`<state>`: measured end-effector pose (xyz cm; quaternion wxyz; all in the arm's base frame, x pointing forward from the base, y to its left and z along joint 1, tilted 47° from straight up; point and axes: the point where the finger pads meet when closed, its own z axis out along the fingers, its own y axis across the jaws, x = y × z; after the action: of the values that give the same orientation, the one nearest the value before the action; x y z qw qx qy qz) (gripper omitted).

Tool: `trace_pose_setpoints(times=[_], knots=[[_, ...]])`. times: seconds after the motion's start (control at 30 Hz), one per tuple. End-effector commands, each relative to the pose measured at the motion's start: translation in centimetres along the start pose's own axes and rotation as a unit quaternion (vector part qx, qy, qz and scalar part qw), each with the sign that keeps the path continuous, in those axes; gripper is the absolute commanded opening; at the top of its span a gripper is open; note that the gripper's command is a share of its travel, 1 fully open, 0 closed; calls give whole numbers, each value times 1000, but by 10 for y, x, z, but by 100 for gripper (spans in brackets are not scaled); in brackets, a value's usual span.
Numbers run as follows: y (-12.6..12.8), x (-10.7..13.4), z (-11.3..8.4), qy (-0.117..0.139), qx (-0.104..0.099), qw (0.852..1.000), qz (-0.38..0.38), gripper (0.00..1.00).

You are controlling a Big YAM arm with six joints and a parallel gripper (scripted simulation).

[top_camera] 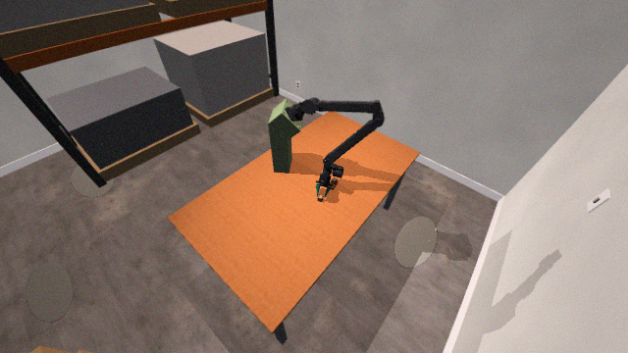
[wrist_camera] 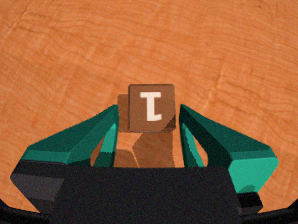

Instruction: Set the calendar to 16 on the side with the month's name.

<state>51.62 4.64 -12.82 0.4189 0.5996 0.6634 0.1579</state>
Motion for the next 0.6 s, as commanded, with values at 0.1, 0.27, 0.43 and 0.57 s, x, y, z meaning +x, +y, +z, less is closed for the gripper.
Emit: trace_pose_setpoints(times=[0.1, 0.27, 0.43, 0.57], knots=[[-13, 9, -2, 5, 11, 1000, -5, 47], [-12, 9, -2, 5, 11, 1000, -5, 28], [-12, 9, -2, 5, 11, 1000, -5, 28], [-12, 9, -2, 5, 11, 1000, -5, 28]])
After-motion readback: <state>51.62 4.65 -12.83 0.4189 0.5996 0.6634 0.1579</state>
